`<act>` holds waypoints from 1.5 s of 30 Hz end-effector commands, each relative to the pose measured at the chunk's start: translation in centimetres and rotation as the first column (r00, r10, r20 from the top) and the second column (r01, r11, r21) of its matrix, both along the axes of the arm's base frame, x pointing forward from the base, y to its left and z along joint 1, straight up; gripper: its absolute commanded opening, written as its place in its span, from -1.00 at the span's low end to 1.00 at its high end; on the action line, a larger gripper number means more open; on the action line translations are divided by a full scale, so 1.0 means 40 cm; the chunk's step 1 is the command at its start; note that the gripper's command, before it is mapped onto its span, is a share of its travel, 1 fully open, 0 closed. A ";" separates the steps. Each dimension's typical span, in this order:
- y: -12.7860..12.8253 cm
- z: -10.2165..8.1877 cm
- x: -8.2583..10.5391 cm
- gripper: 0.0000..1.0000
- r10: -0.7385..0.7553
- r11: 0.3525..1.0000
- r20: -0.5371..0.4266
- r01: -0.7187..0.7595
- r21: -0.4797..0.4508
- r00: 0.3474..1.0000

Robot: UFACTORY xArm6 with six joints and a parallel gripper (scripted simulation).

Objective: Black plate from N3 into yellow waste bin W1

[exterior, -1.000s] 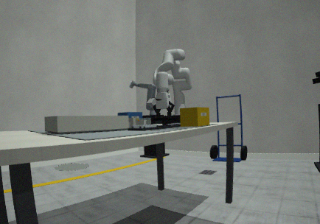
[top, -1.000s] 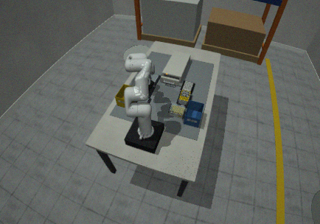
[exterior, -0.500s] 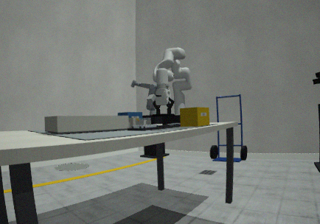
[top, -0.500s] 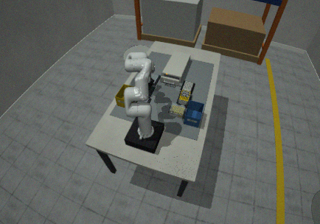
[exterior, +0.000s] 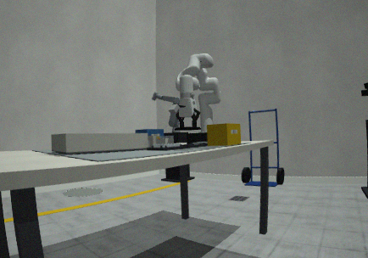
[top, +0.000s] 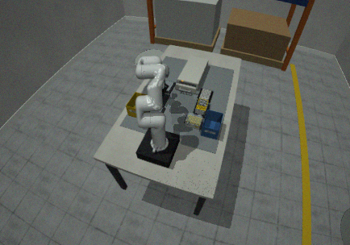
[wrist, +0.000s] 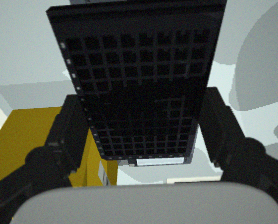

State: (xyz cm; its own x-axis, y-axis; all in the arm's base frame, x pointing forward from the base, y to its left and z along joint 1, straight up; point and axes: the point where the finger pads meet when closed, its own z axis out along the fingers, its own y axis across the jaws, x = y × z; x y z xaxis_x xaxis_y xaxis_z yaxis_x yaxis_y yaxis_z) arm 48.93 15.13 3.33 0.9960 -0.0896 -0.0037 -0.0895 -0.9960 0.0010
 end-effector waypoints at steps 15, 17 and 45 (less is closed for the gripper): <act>0.001 0.070 0.004 -1.00 0.000 1.000 0.005 0.000 0.001 1.000; 0.001 0.074 0.004 -1.00 0.000 1.000 0.005 0.000 0.001 1.000; 0.027 0.119 -0.026 -1.00 0.016 1.000 0.004 -0.016 0.001 1.000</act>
